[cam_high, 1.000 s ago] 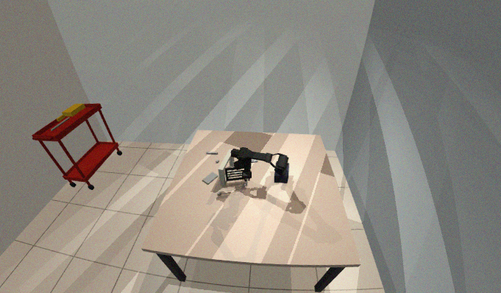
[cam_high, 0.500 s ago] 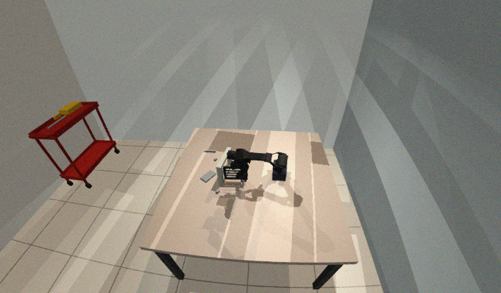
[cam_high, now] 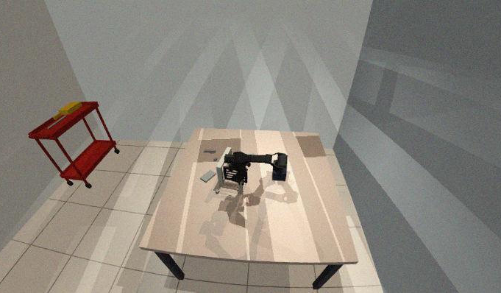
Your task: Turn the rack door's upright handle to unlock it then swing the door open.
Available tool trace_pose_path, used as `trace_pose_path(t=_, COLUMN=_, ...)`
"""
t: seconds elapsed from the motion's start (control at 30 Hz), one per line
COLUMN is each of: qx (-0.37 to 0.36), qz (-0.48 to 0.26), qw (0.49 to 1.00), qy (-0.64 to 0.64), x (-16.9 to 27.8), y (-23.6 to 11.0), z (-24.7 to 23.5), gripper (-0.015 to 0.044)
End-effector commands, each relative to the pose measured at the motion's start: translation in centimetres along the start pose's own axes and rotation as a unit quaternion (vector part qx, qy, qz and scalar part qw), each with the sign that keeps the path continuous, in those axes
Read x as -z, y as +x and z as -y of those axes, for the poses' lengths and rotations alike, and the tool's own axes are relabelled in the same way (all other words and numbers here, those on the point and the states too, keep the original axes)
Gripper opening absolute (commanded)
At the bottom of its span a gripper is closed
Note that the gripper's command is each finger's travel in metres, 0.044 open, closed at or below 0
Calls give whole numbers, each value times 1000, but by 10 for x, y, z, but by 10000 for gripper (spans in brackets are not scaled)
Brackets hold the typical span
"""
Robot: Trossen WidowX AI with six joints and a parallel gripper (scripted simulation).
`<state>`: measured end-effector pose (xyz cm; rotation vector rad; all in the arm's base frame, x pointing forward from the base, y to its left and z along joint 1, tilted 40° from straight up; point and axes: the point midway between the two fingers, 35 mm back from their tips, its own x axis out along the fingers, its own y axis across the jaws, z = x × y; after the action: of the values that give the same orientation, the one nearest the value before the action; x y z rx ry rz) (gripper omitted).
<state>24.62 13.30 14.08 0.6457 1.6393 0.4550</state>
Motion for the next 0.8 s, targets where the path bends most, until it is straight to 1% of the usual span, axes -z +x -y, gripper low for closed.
trace_pose_path(t=0.0, qx=-1, qz=1, qw=1000, qy=22, x=-1, y=0, z=-7, gripper=9)
trace_pose_path(t=0.4, qx=-1, qz=1, qw=1000, qy=22, x=-1, y=0, z=-7, gripper=9)
trace_pose_path(t=0.73, qx=-1, qz=1, qw=1000, qy=22, x=-1, y=0, z=-7, gripper=271)
trace_pose_path(t=0.77, qx=-1, qz=1, qw=1000, qy=22, x=-1, y=0, z=-7, gripper=281)
